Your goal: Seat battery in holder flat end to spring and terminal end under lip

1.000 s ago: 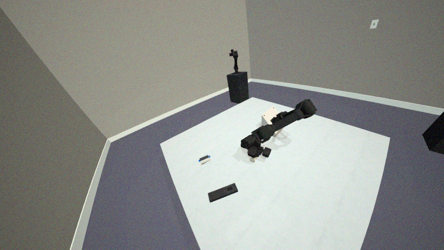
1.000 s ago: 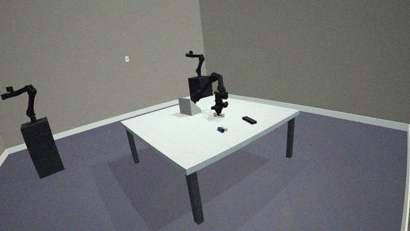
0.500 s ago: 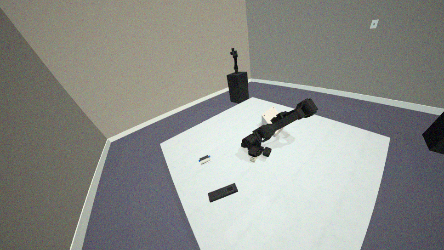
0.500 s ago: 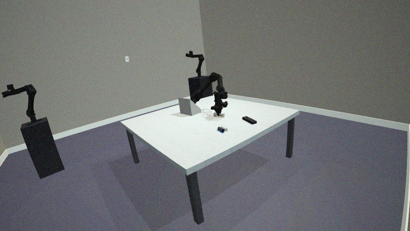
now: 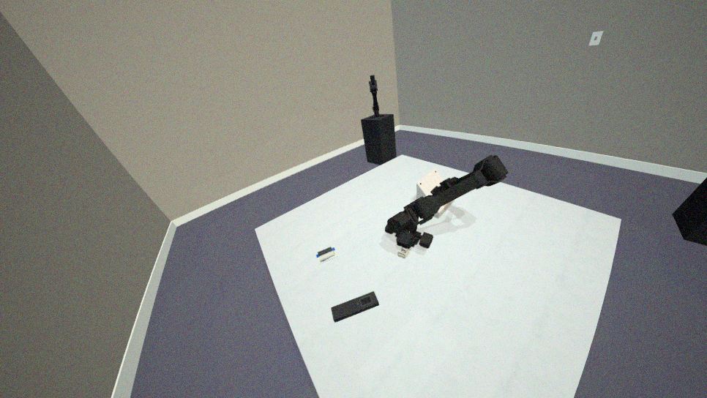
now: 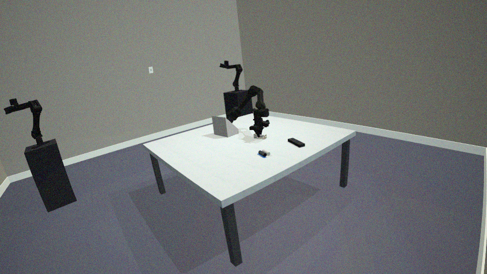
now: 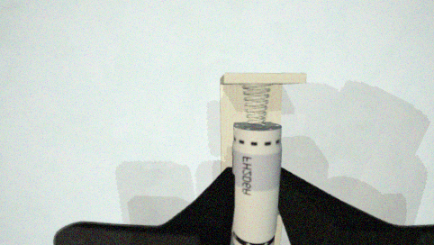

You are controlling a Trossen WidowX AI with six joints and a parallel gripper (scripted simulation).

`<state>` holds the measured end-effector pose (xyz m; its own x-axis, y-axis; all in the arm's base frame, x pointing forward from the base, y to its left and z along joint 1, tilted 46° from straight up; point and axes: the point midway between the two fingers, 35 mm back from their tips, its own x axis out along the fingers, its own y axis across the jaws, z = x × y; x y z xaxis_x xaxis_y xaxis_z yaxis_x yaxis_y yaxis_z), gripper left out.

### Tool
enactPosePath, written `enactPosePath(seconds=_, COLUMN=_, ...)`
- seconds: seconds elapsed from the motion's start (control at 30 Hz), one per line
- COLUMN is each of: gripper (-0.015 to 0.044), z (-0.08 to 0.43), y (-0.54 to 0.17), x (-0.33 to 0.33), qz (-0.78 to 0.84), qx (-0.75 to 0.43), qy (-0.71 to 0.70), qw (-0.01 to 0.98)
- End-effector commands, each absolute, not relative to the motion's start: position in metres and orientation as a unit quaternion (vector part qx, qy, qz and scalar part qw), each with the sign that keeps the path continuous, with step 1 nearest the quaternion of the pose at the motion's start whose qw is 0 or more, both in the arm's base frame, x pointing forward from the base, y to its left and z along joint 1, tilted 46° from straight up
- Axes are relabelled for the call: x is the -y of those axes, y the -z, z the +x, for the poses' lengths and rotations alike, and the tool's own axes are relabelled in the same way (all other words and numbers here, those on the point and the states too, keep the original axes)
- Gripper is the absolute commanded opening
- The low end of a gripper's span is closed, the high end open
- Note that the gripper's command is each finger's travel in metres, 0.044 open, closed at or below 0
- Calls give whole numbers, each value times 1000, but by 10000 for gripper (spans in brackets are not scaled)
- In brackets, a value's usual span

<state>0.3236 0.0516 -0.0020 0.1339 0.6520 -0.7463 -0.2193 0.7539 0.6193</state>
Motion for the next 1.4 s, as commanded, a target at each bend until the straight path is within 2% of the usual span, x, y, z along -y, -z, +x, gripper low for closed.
enactPosePath(seconds=0.0, gripper=77, z=320, y=3, x=-52, qz=188, qx=-586, qy=-296, qw=730)
enactPosePath(seconds=0.8, gripper=77, z=320, y=2, x=-52, qz=187, qx=-585, qy=-295, qw=732)
enactPosePath(seconds=0.93, gripper=179, z=320, y=2, x=-52, qz=187, qx=-585, qy=-295, qw=732)
enactPosePath(seconds=1.37, gripper=179, z=320, y=-8, x=-41, qz=186, qx=-584, qy=-296, qw=732)
